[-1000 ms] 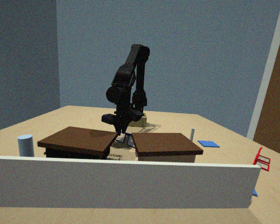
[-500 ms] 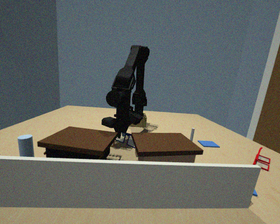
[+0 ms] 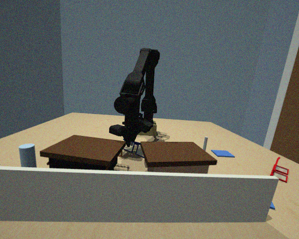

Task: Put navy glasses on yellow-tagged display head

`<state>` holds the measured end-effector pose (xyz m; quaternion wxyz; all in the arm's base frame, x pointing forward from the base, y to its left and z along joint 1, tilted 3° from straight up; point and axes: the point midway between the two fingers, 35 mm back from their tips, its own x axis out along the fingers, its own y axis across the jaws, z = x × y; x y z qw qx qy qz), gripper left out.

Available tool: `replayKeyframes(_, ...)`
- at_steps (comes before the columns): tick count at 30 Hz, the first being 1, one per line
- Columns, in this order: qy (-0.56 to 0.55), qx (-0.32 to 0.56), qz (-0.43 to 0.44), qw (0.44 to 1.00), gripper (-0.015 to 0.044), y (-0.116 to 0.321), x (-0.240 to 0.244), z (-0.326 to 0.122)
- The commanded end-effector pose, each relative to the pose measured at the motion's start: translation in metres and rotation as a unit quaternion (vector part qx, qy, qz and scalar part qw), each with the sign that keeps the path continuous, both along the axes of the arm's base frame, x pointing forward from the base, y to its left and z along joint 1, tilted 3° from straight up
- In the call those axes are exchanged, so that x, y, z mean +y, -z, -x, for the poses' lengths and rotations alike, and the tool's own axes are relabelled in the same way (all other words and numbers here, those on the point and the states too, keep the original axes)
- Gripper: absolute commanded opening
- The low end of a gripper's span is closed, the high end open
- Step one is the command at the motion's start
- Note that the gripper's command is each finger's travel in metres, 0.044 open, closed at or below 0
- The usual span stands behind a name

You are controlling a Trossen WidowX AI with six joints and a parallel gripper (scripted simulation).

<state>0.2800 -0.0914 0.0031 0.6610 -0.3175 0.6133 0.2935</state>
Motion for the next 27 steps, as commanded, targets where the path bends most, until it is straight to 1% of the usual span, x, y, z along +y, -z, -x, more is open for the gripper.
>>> replayKeyframes(1, 0.000, 0.000, 0.000, 1.000, 0.0053, 0.000, 0.000, 0.000)
replayKeyframes(9, 0.000, 0.000, 0.000, 1.000, 0.0000, 0.000, 0.000, 0.000)
replayKeyframes(15, 0.000, 0.000, 0.000, 1.000, 0.0000, -0.003, 0.000, -0.001)
replayKeyframes(18, 0.000, 0.000, 0.000, 1.000, 0.0000, -0.016, -0.001, -0.002)
replayKeyframes(27, -0.001, 0.000, -0.002, 1.000, 0.0000, -0.076, -0.002, 0.001)
